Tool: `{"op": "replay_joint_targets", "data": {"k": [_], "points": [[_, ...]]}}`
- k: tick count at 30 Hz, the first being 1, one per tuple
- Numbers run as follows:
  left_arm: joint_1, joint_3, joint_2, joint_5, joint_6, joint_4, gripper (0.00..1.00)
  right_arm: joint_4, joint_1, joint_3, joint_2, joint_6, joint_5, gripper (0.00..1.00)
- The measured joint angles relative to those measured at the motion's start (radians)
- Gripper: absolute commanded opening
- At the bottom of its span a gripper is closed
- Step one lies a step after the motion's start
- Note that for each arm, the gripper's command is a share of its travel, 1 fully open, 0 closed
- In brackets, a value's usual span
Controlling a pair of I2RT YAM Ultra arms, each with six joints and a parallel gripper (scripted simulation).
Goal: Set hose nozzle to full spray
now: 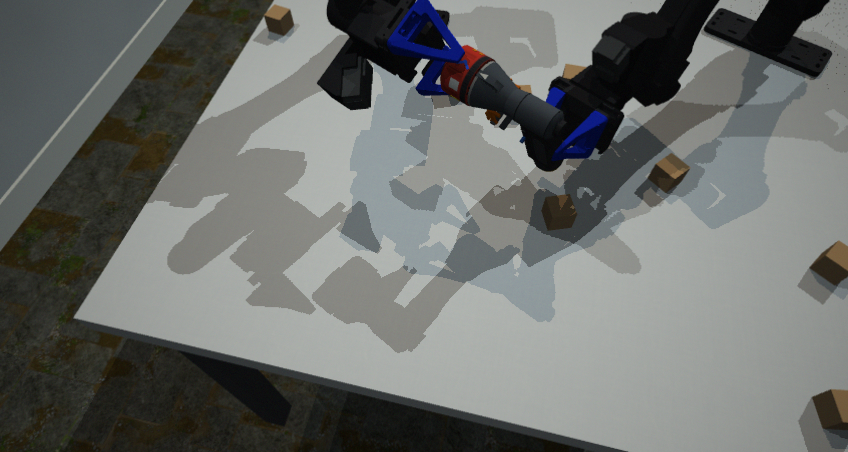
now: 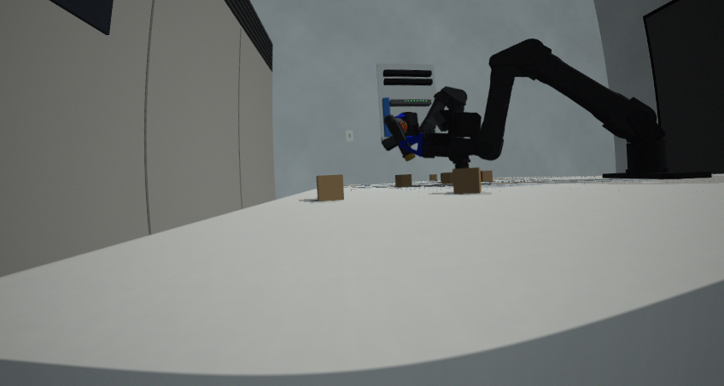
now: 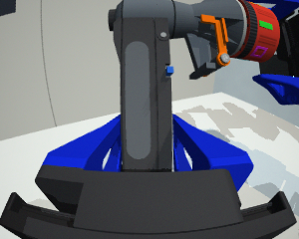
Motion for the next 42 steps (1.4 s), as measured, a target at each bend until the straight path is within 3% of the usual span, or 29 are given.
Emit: {"op": "replay_joint_targets", "data": {"k": [8,9,25,42], "points": [[0.0,0.0,0.0,0.0,0.0,0.0,0.36,0.0,0.028,0.018,0.019,-0.002,0.03,0.87],[0.0,0.0,0.0,0.0,0.0,0.0,0.36,0.0,0.029,0.019,0.019,-0.003,0.031,0.0],[0.002,0.0,0.0,0.002,0.002,0.002,0.36,0.0,0.029,0.026,0.018,-0.004,0.038,0.0],[0.002,0.0,0.0,0.001,0.006,0.003,0.36,0.004,0.028,0.026,0.021,-0.547,0.034,0.0]]}}
